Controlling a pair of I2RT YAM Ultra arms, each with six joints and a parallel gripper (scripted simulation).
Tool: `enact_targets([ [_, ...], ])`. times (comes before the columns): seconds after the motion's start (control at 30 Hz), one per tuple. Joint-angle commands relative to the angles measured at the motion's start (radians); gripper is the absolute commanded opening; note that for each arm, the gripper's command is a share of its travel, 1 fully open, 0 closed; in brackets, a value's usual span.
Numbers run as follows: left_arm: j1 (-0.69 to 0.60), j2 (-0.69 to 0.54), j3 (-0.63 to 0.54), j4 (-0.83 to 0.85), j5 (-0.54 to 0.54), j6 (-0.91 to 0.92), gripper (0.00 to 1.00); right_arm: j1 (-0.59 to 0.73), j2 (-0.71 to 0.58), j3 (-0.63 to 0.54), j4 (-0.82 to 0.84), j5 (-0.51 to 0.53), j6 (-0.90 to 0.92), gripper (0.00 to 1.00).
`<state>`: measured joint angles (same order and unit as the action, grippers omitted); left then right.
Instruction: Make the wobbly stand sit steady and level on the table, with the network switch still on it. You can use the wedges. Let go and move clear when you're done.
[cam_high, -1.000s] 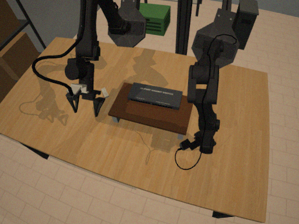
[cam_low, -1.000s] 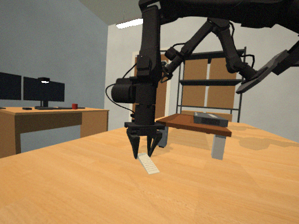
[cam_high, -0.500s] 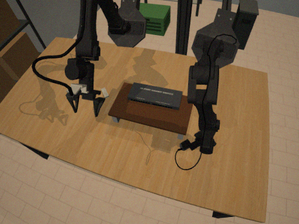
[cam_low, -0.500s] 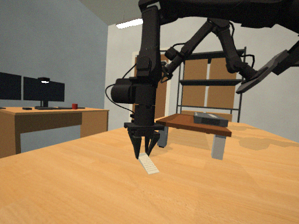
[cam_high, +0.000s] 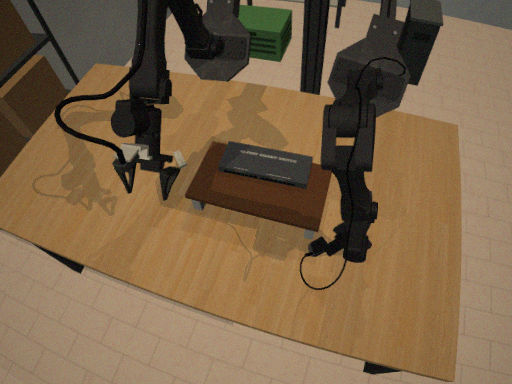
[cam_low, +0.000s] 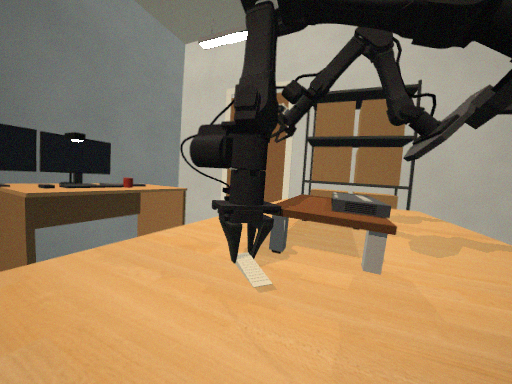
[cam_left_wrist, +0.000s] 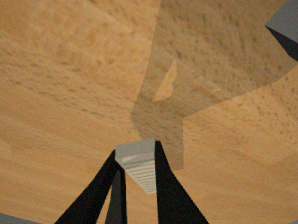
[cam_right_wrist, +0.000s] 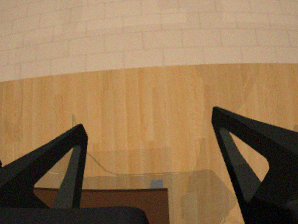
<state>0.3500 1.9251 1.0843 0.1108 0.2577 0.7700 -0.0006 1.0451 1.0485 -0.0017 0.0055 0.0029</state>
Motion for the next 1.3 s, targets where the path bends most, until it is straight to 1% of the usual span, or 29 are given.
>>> enact_targets([
  [0.0, 0.012, -0.028, -0.024, -0.018, 0.023, 0.011, 0.00, -0.007, -0.020, 0.017, -0.005, -0.010, -0.008, 1.00],
  [1.03, 0.045, -0.187, -0.109, -0.099, 0.051, 0.035, 0.00, -0.007, -0.020, 0.017, -0.005, -0.010, -0.008, 1.00],
  [1.13, 0.045, -0.179, -0.092, -0.100, 0.051, 0.035, 0.00, -0.007, -0.020, 0.017, -0.005, -0.010, -0.008, 1.00],
  [1.23, 0.047, -0.184, -0.105, -0.101, 0.051, 0.035, 0.00, -0.007, -0.020, 0.017, -0.005, -0.010, -0.008, 1.00],
  [1.27, 0.050, -0.159, -0.138, -0.107, 0.049, -0.031, 0.00, -0.007, -0.020, 0.017, -0.005, -0.010, -0.008, 1.00],
])
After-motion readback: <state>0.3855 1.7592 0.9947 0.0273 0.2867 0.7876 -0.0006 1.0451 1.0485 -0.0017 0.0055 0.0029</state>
